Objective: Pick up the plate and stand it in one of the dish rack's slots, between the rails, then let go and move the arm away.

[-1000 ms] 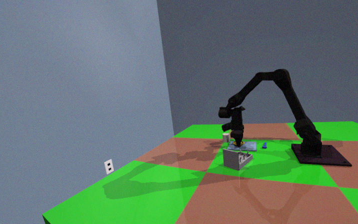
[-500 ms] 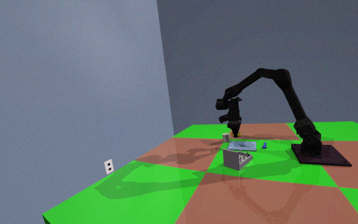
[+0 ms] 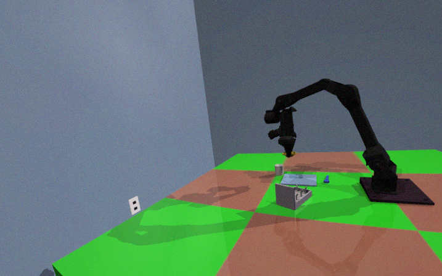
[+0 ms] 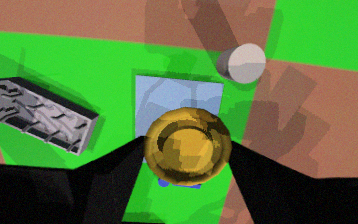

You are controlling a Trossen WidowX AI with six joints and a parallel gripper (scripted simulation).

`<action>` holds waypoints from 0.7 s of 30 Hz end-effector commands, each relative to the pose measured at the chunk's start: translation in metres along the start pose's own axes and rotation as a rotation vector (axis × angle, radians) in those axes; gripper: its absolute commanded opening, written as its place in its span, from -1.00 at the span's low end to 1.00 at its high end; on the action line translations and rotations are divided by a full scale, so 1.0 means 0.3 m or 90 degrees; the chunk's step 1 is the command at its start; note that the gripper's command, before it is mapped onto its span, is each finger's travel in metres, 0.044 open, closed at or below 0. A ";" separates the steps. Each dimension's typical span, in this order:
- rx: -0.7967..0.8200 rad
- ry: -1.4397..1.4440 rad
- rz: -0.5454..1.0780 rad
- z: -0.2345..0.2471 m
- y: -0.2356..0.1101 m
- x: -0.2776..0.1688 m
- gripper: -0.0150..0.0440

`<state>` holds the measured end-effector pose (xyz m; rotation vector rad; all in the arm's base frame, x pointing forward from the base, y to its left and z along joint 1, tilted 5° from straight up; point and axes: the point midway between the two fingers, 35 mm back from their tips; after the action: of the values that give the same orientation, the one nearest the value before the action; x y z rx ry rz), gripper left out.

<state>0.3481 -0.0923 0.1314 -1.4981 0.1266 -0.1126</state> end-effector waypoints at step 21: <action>0.000 0.049 -0.015 0.072 -0.211 -0.050 -0.49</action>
<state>0.3448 -0.0911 0.1901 -1.5003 0.1385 -0.1553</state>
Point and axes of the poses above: the point midway between the two fingers, 35 mm back from their tips, its own y axis out along the fingers, its own z axis across the jaws, x = y × z, and after that the axes turned 14 degrees about y, right-handed
